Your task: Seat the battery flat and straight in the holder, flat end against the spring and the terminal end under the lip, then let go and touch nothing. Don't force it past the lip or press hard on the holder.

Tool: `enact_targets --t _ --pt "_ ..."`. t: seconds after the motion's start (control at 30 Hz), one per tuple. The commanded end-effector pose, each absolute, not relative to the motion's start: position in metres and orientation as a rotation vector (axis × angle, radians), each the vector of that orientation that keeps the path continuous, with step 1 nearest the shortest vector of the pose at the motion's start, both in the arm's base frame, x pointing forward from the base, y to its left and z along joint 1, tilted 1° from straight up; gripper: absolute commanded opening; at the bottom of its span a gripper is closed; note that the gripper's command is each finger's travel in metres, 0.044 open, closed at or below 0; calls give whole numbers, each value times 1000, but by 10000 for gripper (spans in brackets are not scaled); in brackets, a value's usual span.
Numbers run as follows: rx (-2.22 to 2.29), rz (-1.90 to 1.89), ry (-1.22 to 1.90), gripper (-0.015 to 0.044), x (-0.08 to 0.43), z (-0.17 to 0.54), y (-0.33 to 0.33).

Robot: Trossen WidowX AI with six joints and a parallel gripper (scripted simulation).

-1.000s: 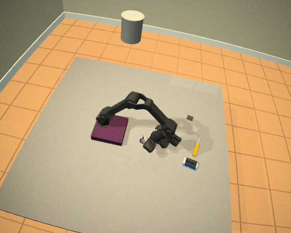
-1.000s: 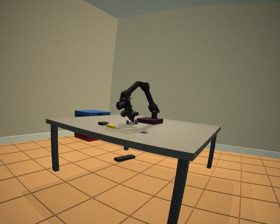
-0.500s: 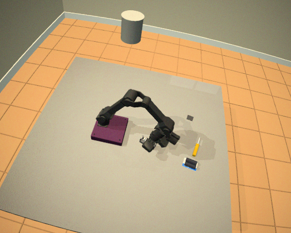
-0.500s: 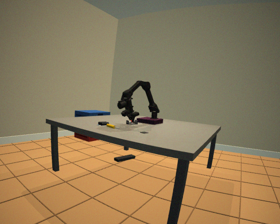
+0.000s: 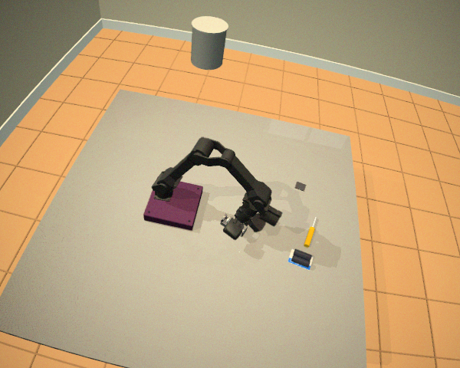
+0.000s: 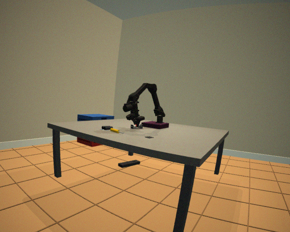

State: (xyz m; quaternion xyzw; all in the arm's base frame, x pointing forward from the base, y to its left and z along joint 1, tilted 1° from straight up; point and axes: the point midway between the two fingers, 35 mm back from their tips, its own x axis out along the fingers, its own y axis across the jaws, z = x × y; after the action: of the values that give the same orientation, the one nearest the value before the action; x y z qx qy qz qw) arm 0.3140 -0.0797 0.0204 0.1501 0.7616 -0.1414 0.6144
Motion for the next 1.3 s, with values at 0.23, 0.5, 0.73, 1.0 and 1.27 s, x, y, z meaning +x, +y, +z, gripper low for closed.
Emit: enact_targets --t 0.23,0.5,0.73,1.0,1.27 --pt "332 -342 1680 88 318 19 -81" --pt "326 -347 1644 88 316 18 -81" --pt "321 -352 1612 88 315 17 -80" --pt "317 -357 1572 88 314 16 -80" --pt "316 -358 1551 88 314 16 -80"
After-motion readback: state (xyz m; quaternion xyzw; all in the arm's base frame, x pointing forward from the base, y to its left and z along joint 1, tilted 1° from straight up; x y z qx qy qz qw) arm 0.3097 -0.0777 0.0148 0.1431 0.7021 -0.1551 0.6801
